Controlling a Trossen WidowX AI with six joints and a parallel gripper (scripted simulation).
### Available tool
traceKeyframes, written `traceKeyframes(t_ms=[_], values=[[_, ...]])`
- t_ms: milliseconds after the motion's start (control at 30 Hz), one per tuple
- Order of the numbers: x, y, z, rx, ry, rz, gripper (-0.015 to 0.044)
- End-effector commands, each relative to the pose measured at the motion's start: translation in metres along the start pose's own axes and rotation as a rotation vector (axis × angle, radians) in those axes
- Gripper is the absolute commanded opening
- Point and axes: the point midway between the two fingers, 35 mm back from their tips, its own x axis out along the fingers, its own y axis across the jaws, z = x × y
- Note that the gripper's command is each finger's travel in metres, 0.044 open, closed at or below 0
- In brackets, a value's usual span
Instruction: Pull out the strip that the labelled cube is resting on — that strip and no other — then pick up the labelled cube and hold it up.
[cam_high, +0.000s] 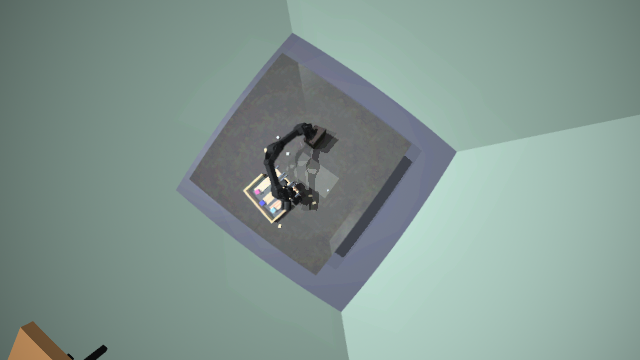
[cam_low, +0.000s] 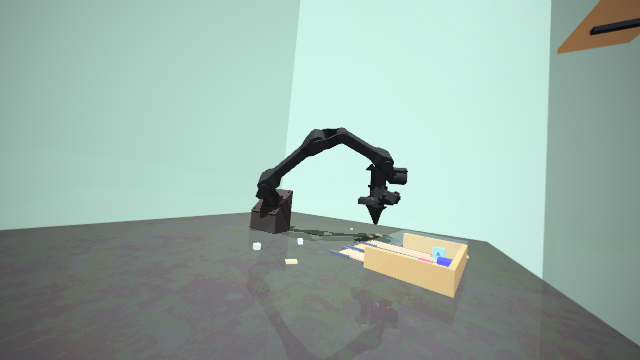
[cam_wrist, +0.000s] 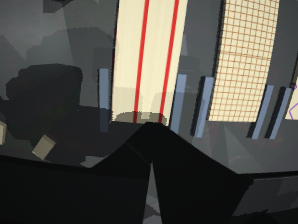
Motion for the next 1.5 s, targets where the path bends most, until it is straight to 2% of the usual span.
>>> traceKeyframes(t_ms=[0, 1467], values=[[0.000, 0.003, -0.001, 0.009, 0.014, -0.004, 0.0000], [0.070, 0.005, -0.004, 0.009, 0.013, -0.007, 0.0000]])
